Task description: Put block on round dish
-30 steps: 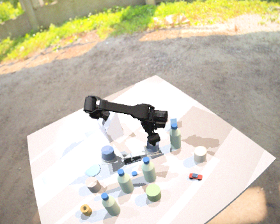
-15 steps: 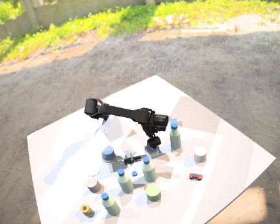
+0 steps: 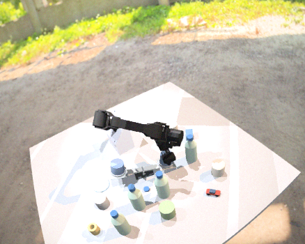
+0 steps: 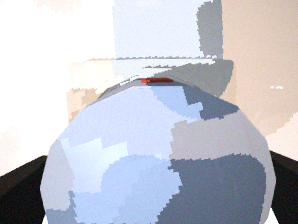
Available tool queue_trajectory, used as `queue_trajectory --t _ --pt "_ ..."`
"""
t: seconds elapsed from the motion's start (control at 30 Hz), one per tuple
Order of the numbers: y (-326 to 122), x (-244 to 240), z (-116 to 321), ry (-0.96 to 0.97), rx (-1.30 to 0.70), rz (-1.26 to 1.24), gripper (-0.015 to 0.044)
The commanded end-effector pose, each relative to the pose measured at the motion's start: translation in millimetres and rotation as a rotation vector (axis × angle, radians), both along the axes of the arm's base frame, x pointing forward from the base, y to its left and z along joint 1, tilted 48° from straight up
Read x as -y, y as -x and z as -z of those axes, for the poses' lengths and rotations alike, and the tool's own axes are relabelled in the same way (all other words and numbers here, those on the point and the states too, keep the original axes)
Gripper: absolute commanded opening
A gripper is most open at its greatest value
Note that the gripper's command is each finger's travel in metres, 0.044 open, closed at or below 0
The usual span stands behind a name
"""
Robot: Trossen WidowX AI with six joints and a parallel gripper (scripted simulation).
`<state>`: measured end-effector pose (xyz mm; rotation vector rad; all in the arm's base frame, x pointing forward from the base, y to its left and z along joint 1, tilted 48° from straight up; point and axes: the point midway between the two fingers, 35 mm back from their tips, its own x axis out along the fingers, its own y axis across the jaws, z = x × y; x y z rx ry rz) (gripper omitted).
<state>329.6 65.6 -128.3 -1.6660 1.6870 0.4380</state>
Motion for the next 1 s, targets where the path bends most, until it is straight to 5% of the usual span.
queue_trajectory --t 0.0,0.13,0.27,0.5,0.87,0.97 --pt "1 6 5 0.005 -0.004 -0.005 0.0440" --pt "1 9 8 0.006 -0.004 -0.005 0.0440" --pt "1 9 8 0.006 -0.004 -0.005 0.0335" --pt "1 9 8 0.006 -0.004 -0.005 0.0288" --pt "0 2 3 0.003 -0.005 -0.006 0.0000" --pt "-1 -1 0 0.003 -0.005 -0.006 0.0000"
